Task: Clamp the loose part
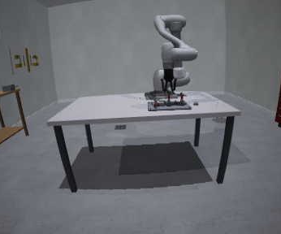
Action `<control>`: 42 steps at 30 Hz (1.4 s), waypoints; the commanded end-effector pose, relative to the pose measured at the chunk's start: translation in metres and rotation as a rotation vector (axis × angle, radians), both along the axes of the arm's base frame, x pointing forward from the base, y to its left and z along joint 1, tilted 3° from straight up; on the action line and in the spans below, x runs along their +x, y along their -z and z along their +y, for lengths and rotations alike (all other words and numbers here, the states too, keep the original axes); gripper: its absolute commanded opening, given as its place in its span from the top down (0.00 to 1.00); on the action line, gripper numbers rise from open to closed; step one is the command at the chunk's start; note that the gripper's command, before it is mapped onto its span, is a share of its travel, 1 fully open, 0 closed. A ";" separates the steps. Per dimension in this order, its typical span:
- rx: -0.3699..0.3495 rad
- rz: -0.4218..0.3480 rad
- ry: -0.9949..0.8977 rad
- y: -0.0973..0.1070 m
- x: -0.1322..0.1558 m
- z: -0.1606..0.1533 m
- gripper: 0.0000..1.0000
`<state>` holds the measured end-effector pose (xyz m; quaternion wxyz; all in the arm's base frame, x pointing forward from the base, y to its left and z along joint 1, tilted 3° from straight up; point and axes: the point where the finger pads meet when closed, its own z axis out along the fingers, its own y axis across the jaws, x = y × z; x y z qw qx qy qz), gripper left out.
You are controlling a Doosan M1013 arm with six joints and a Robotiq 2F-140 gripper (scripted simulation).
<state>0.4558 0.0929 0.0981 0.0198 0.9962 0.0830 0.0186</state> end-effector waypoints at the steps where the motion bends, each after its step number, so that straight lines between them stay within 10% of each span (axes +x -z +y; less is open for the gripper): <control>1: 0.000 0.000 0.000 0.000 0.000 0.000 0.65; 28: 0.000 0.000 0.000 -0.003 0.000 0.000 0.65; 42: 0.000 0.000 0.000 -0.050 -0.002 0.002 0.65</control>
